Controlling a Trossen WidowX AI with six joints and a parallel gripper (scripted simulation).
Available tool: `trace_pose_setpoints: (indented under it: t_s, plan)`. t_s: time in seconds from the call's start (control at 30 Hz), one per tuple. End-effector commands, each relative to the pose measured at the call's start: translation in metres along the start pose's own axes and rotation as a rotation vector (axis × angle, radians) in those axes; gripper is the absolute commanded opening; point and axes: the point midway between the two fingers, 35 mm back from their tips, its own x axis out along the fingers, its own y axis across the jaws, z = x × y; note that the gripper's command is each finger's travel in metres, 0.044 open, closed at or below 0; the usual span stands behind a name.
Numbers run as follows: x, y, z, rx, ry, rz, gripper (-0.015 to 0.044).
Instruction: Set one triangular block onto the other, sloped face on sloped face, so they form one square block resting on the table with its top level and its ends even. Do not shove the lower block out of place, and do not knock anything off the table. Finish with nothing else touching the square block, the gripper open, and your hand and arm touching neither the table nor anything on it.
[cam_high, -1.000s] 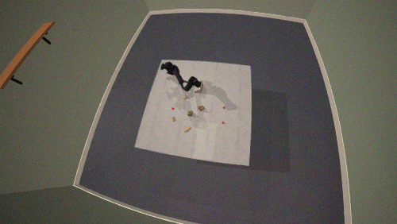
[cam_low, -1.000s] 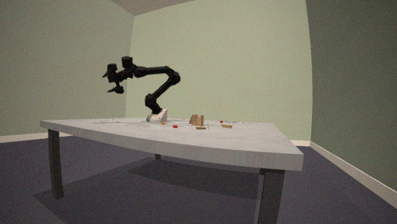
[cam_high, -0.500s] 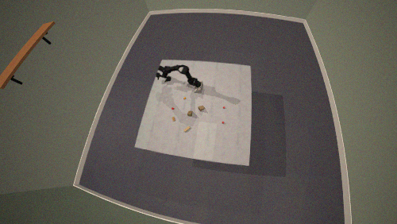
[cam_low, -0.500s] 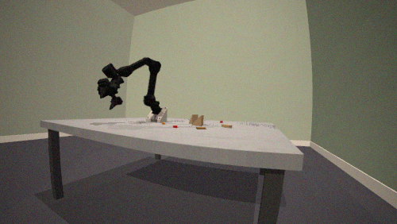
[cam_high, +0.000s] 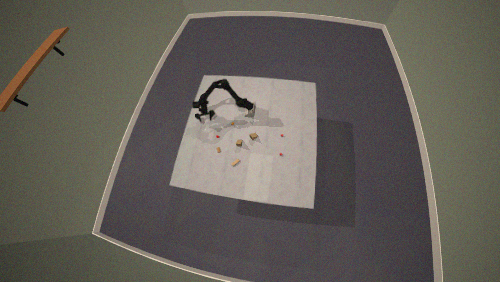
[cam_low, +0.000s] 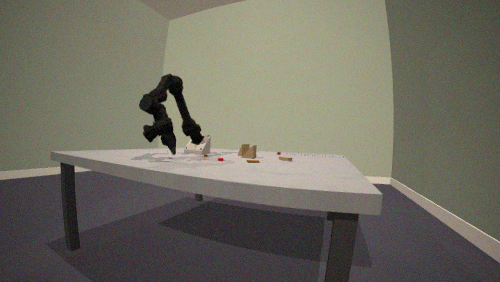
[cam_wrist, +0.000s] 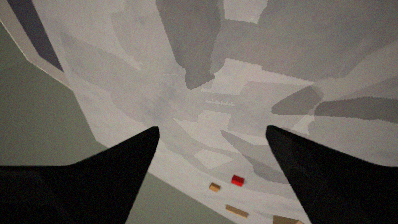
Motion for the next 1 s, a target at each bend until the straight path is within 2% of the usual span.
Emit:
trace_pose_setpoints:
  t_s: [0.0,0.2,0.53,0.77,0.97]
  plan:
    - [0.032,-0.002,-0.049,-0.18,0.1,-0.133,0.044]
    - [0.064,-0.017,-0.139,-0.527,0.288,-0.291,0.044]
    - [0.08,-0.053,-0.238,-1.073,0.415,-0.538,0.044]
    - [0.065,-0.095,-0.337,-1.771,0.465,-0.712,0.044]
    - [0.036,-0.129,-0.407,-2.36,0.405,-0.775,0.044]
